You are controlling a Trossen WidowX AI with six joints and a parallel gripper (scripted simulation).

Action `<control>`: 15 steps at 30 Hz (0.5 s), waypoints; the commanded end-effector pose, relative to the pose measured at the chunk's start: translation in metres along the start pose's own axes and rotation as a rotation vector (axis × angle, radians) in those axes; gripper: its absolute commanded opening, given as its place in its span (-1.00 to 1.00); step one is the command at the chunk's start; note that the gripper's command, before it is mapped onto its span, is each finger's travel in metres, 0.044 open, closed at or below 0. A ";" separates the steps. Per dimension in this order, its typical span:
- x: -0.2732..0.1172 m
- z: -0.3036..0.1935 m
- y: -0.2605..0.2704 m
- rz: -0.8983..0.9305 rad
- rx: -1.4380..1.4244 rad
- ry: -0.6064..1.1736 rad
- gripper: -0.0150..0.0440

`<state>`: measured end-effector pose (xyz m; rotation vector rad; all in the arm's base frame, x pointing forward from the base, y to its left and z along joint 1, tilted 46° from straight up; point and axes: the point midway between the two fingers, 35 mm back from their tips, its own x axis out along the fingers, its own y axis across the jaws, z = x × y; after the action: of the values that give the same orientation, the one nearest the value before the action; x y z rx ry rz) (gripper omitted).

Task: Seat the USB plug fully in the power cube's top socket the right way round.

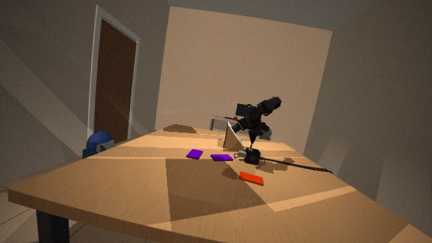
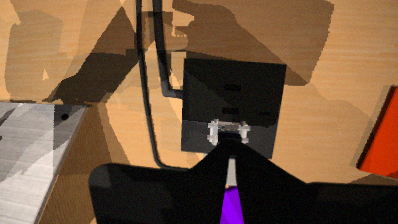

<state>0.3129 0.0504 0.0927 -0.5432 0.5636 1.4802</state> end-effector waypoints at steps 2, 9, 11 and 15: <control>0.001 0.001 0.000 -0.002 0.002 -0.005 -0.49; 0.002 0.001 0.000 -0.002 0.002 -0.005 -0.49; 0.002 0.001 0.000 -0.002 0.002 -0.005 -0.49; 0.002 0.001 0.000 -0.002 0.002 -0.005 -0.49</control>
<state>0.3129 0.0516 0.0913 -0.5433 0.5639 1.4803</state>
